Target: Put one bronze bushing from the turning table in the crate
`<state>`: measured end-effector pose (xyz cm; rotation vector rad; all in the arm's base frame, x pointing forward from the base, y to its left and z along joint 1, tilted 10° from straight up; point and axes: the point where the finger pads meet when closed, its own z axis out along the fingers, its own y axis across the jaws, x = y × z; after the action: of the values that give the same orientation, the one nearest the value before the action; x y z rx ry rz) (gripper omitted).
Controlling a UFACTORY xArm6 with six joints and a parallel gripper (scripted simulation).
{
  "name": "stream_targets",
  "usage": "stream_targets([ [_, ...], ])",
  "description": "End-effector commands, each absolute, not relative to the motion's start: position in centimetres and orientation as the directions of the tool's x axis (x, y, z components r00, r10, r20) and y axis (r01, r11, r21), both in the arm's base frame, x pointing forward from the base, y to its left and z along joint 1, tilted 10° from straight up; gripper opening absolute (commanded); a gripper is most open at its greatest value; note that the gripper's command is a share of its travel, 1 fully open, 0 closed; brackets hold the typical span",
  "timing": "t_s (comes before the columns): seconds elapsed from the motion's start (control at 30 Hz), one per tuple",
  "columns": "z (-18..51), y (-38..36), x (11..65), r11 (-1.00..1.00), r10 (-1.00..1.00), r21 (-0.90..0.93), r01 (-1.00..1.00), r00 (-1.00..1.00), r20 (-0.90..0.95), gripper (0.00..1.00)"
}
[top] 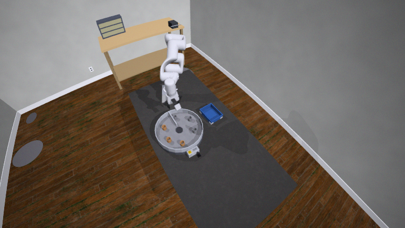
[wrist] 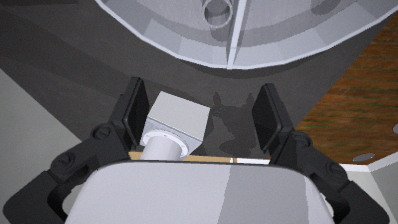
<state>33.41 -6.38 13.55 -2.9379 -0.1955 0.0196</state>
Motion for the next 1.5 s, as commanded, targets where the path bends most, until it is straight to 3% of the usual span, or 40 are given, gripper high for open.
stream_targets([
  [0.0,13.89,-6.33,33.98,-0.976,0.141,-0.158,0.151,0.988,0.069,1.0],
  [0.53,13.89,-6.33,33.98,-0.976,0.141,-0.158,0.151,0.988,0.069,1.0],
  [0.57,13.89,-6.33,33.98,-0.976,0.141,-0.158,0.151,0.988,0.069,0.12],
  [1.47,13.89,-6.33,33.98,-0.976,0.141,-0.158,0.151,0.988,0.069,0.12],
])
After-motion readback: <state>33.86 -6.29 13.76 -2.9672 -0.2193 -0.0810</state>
